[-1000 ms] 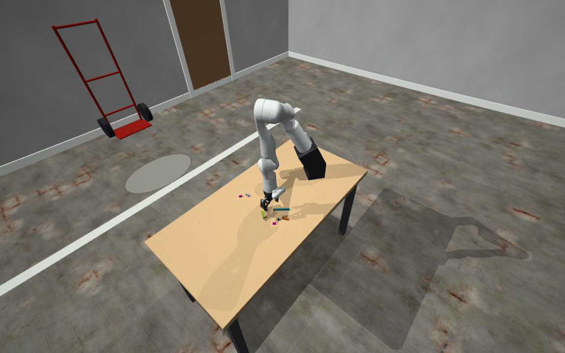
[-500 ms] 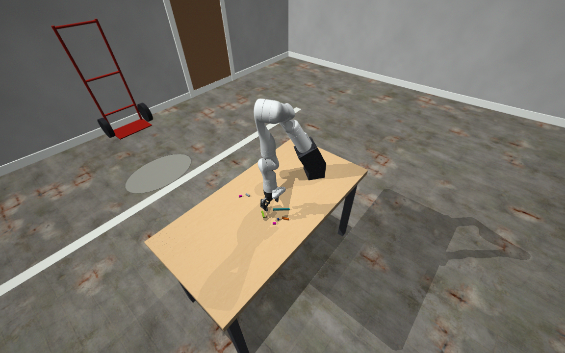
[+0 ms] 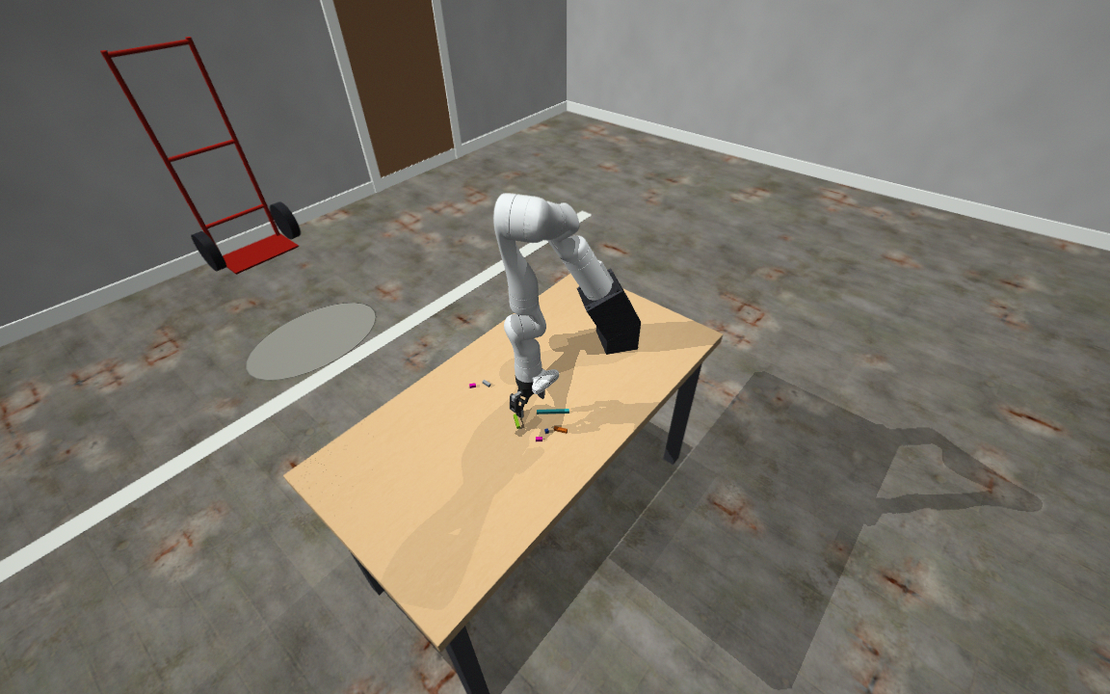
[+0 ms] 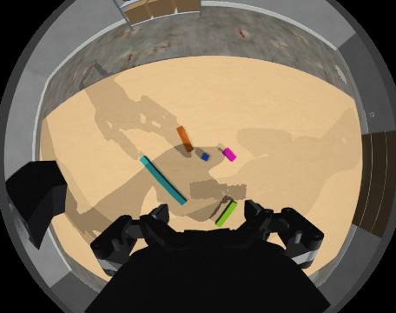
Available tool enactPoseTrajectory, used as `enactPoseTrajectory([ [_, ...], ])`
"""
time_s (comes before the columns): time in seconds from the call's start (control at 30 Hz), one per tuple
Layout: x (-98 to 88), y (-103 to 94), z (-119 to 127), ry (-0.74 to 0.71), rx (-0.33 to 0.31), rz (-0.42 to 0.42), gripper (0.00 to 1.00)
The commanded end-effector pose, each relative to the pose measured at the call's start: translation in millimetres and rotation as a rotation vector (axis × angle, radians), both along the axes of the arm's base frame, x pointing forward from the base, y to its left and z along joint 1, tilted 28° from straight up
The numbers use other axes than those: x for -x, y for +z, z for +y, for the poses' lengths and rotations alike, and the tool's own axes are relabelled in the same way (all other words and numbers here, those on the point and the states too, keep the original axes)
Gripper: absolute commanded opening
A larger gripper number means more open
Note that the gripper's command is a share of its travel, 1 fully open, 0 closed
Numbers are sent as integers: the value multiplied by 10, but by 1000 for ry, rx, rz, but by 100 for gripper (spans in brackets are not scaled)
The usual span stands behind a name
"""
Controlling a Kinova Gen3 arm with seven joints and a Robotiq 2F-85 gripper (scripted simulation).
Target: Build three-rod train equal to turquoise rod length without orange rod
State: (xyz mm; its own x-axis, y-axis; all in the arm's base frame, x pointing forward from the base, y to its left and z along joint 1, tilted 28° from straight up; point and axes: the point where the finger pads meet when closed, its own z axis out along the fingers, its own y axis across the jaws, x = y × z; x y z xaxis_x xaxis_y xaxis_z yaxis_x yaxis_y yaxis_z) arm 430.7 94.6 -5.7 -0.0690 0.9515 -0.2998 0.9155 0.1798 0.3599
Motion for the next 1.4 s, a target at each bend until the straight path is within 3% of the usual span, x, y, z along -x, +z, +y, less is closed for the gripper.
enactPoseTrajectory([
  [0.0, -71, 38, 6, -8, -11, -8, 100],
  [0.27, -286, 133, 74, -4, -18, -12, 100],
  [1.37, -290, 135, 76, -4, -19, -12, 100],
])
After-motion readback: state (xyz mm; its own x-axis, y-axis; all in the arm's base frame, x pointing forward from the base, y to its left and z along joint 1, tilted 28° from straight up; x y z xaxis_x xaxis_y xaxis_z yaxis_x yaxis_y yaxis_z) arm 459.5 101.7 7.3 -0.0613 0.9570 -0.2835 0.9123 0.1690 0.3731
